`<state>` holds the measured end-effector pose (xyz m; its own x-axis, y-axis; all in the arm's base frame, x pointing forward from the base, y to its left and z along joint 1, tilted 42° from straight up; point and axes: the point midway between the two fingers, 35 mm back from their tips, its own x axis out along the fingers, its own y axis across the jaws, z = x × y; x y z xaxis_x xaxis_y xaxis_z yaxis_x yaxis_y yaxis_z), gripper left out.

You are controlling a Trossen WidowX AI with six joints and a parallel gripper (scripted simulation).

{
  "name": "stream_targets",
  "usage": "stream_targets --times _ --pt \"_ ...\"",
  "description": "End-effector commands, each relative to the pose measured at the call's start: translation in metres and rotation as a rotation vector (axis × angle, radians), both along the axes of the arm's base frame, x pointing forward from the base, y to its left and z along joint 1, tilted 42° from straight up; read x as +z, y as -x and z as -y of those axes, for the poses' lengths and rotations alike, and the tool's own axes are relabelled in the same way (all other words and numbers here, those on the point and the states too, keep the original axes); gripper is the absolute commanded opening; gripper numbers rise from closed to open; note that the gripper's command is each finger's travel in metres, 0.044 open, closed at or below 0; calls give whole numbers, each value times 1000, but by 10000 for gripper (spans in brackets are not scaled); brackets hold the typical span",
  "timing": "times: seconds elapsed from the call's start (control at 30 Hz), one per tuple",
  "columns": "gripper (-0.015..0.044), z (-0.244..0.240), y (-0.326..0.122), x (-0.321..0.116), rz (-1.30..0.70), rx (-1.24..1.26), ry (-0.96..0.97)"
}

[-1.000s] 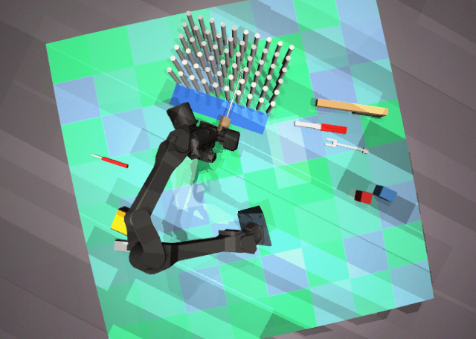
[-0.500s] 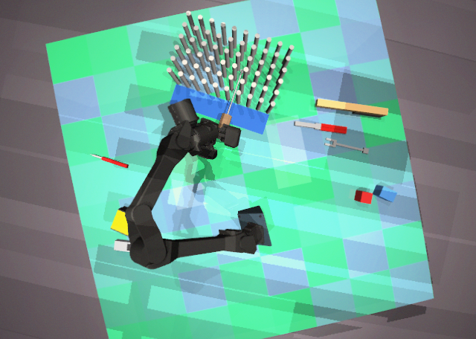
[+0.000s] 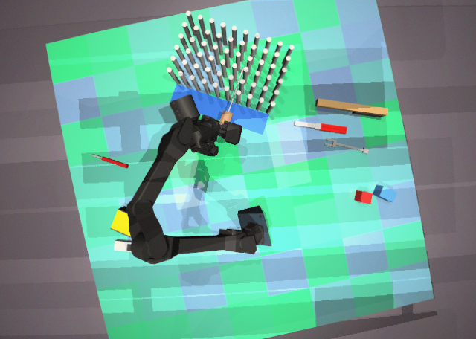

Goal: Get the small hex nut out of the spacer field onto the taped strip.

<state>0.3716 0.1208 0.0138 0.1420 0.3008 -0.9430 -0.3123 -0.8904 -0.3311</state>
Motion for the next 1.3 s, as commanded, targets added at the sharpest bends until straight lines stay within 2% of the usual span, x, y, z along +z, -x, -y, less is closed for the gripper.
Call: stream_targets --times 0.0,1.27 --pt "0 0 -5 1 8 3 -3" --pt "0 -12 4 -13 4 -1 -3"
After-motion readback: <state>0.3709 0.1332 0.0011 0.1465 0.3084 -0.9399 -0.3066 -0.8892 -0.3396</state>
